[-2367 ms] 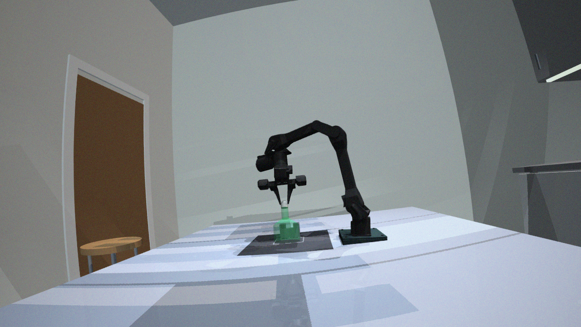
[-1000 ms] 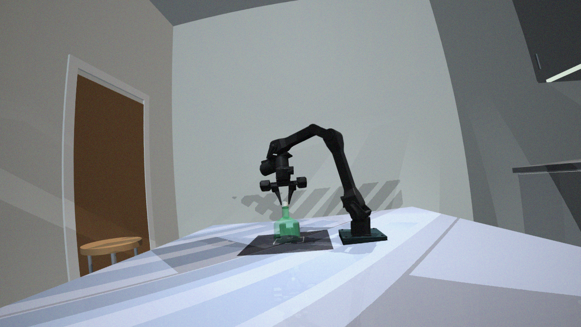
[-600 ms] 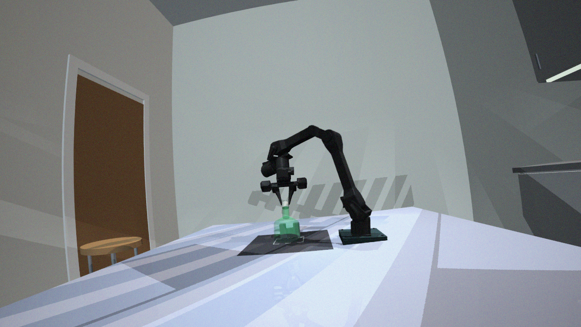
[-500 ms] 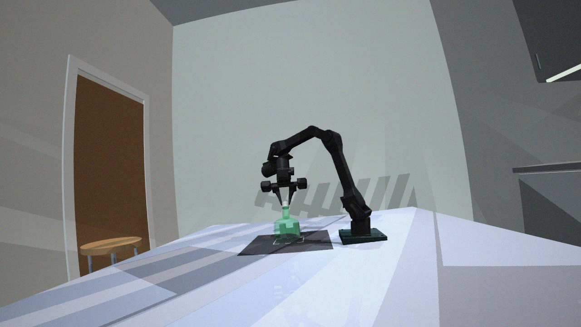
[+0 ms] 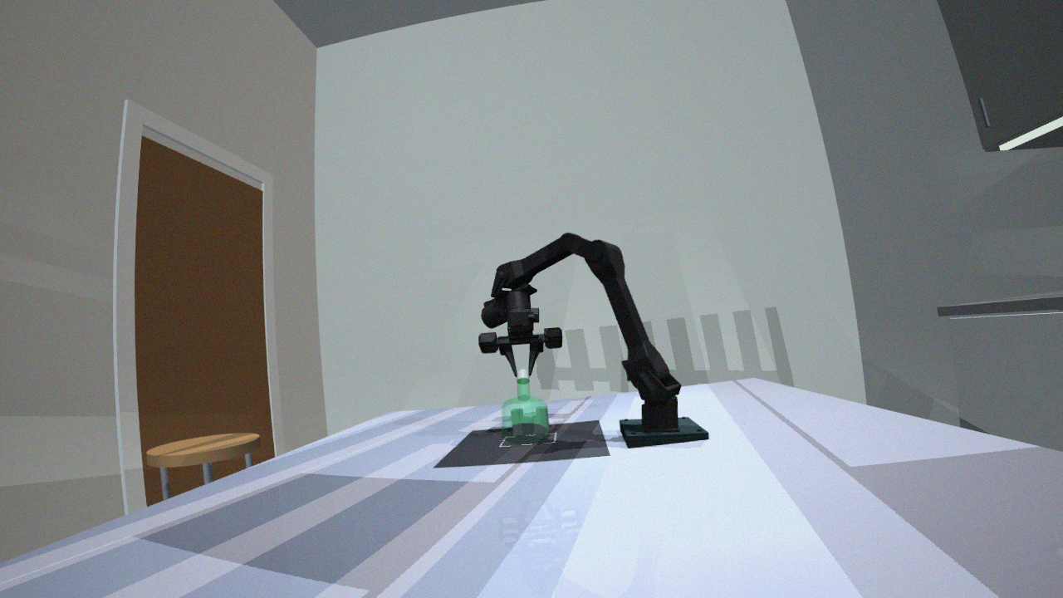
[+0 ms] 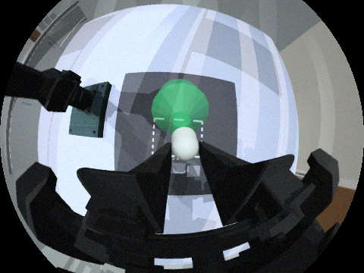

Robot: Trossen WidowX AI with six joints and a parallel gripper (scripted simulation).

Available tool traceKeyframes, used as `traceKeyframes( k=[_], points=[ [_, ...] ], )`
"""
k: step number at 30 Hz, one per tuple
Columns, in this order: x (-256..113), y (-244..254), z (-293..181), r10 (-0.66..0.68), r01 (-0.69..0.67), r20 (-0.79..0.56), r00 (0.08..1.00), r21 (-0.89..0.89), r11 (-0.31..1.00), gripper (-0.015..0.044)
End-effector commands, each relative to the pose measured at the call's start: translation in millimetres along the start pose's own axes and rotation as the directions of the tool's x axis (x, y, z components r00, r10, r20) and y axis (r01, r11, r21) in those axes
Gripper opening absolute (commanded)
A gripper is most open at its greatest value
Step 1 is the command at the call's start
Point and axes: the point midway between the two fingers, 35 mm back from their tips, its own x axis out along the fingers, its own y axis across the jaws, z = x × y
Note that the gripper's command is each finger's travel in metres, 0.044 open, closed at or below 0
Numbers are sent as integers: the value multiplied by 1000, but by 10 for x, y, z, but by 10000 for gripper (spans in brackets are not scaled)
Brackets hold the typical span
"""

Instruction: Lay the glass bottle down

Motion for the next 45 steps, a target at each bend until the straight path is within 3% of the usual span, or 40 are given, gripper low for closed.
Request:
traceKeyframes(
  k=[1, 45],
  points=[
    [2, 13, -98, 3, -3, -8, 1000, 0, 1000, 102],
    [96, 75, -644, -32, 31, 35, 999, 12, 999, 102]
  ],
)
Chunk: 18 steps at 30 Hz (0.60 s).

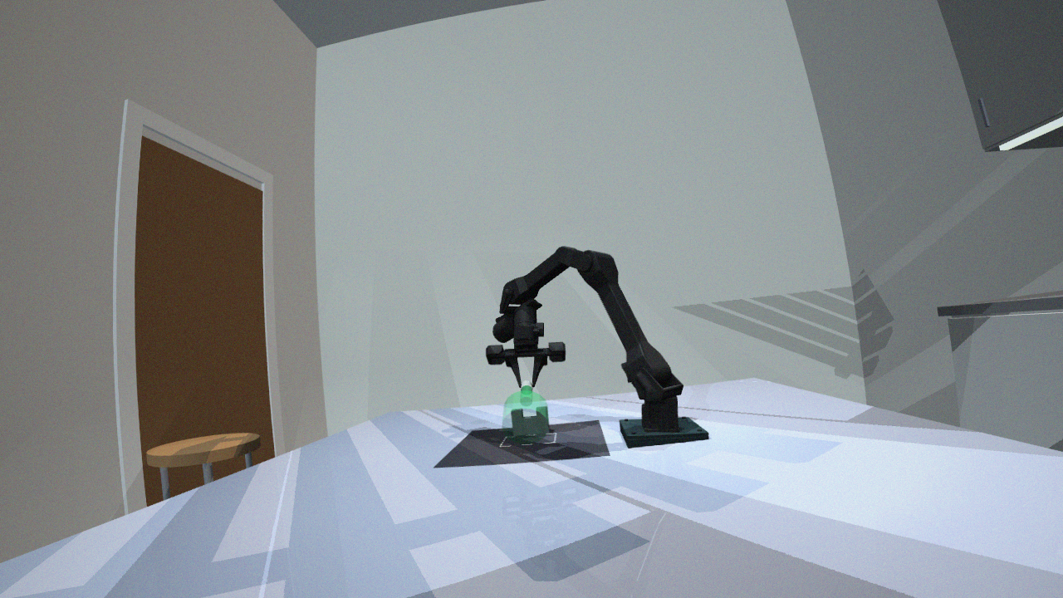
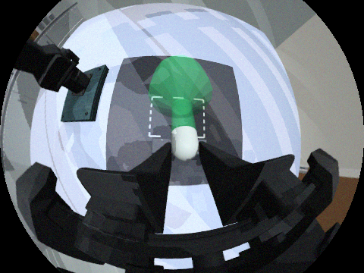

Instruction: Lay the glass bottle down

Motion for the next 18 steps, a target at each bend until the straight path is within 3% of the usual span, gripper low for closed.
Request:
traceKeyframes(
  k=[1, 18],
  points=[
    [35, 5, -72, 4, -4, -2, 1000, -3, 1000, 102],
    [82, 21, -202, -10, 10, 2, 1000, 9, 1000, 102]
  ],
)
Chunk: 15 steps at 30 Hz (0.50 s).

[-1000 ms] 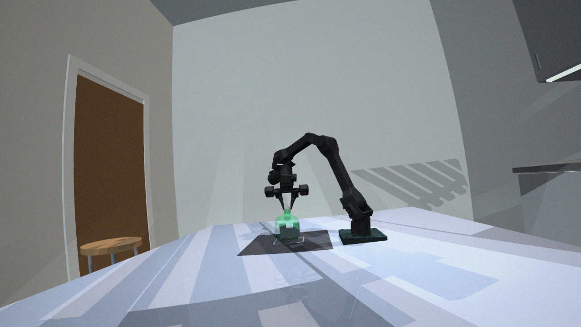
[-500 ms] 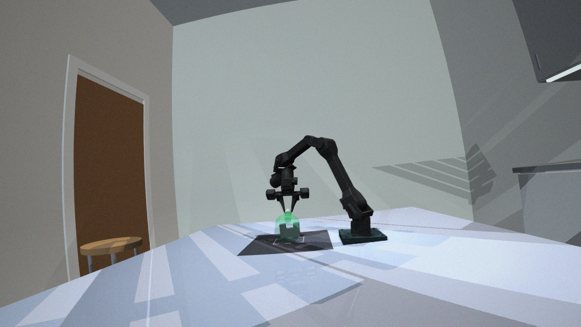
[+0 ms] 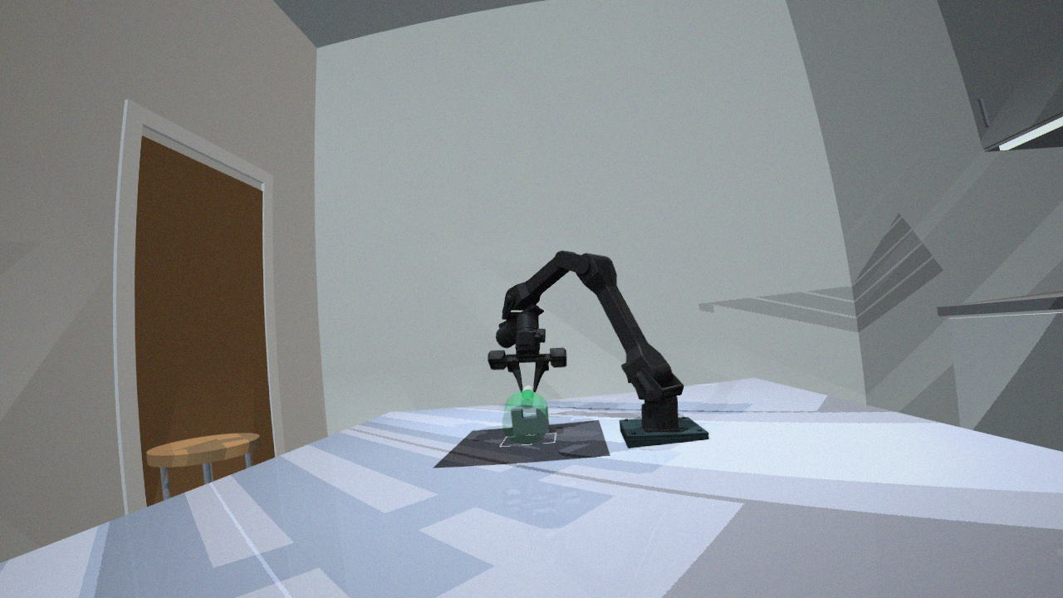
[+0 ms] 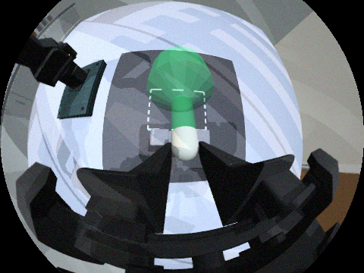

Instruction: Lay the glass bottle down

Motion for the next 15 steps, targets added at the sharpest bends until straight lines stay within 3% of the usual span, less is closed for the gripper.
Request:
traceKeyframes(
  k=[1, 15],
  points=[
    [28, 0, -30, 3, -3, -1, 1000, -3, 1000, 102],
    [66, 9, -112, -4, 4, 0, 1000, 7, 1000, 102]
  ],
)
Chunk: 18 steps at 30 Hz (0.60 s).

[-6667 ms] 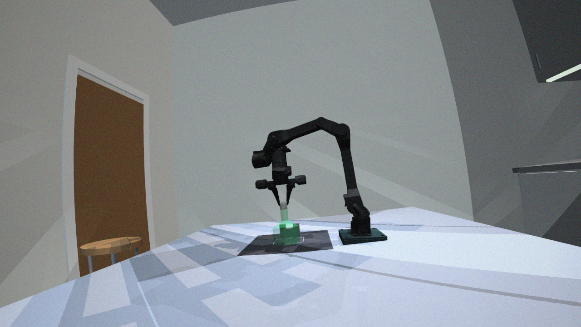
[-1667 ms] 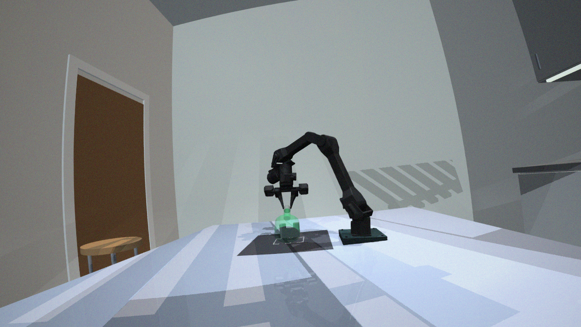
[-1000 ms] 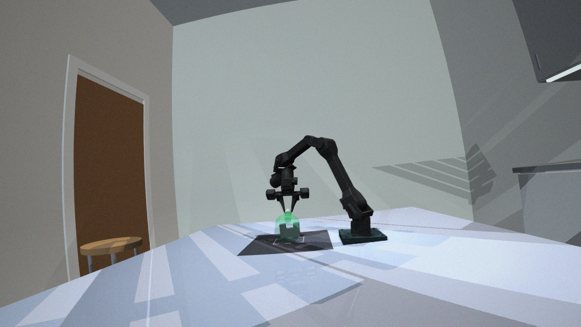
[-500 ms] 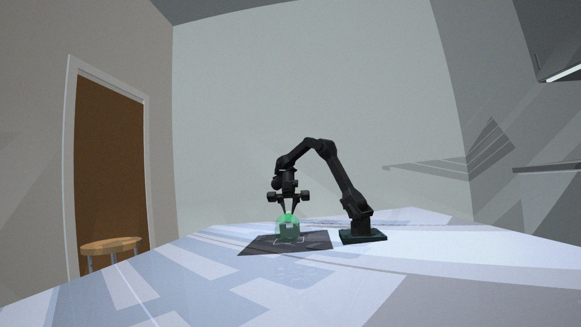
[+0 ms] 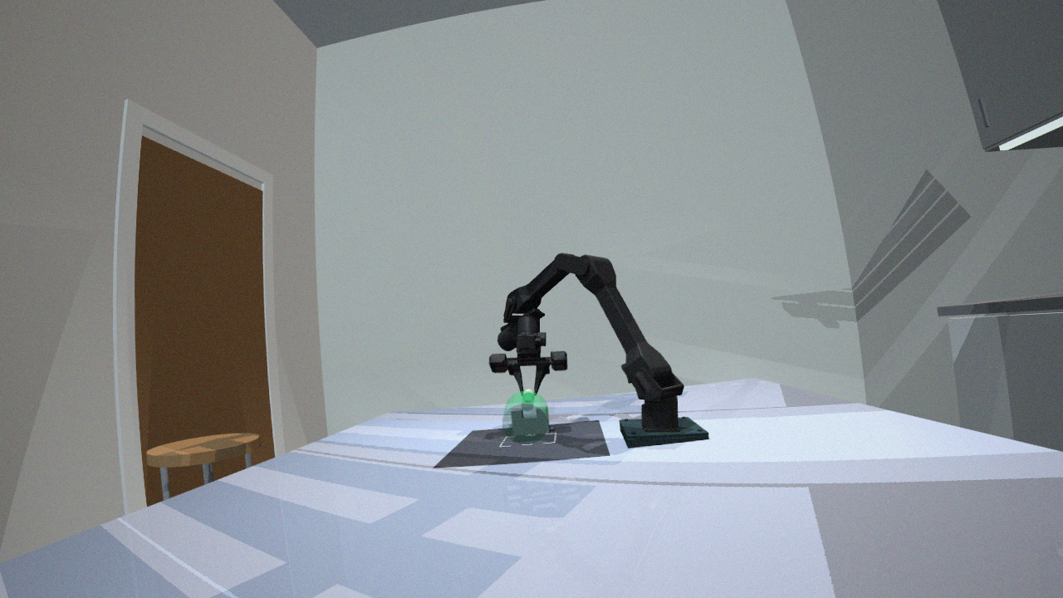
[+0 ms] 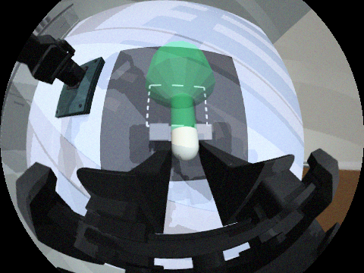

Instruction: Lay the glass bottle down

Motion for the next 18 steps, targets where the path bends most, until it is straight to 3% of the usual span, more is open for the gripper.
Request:
traceKeyframes(
  k=[1, 18],
  points=[
    [27, -3, -22, 2, -2, 0, 1000, -4, 1000, 102],
    [79, 6, -117, -4, 4, -1, 1000, 9, 1000, 102]
  ],
)
